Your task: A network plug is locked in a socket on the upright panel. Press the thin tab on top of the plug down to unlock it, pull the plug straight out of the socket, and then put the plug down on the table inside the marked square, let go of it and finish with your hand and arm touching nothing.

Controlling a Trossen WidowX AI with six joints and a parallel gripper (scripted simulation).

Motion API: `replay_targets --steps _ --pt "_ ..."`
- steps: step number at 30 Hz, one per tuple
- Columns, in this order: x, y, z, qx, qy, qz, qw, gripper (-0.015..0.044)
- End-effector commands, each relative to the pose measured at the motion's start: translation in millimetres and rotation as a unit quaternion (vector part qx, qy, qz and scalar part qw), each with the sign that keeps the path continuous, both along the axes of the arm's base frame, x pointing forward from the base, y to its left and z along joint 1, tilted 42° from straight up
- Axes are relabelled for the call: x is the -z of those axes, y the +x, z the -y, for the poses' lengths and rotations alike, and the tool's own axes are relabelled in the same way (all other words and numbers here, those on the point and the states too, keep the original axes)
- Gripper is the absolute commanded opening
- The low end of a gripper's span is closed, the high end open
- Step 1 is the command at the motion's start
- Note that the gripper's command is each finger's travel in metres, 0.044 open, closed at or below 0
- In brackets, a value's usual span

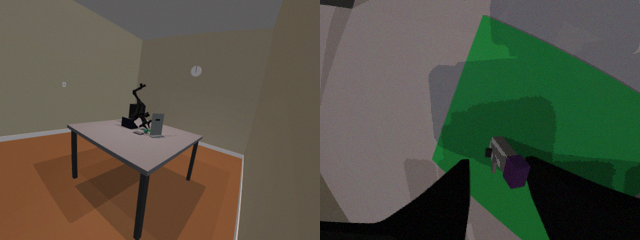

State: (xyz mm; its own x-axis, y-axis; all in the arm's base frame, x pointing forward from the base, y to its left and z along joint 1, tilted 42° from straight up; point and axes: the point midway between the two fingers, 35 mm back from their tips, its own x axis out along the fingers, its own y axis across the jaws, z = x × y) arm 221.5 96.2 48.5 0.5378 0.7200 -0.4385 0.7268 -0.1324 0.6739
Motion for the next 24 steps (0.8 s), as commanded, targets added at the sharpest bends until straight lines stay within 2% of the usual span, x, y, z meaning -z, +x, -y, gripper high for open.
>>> replay_targets --steps 1,24 --pt "-1.4 -0.8 2.1 -0.002 -0.001 0.002 1.0 0.0156" --pt "-6.7 -9.0 15.6 -0.002 -0.004 -0.002 1.0 0.0156"
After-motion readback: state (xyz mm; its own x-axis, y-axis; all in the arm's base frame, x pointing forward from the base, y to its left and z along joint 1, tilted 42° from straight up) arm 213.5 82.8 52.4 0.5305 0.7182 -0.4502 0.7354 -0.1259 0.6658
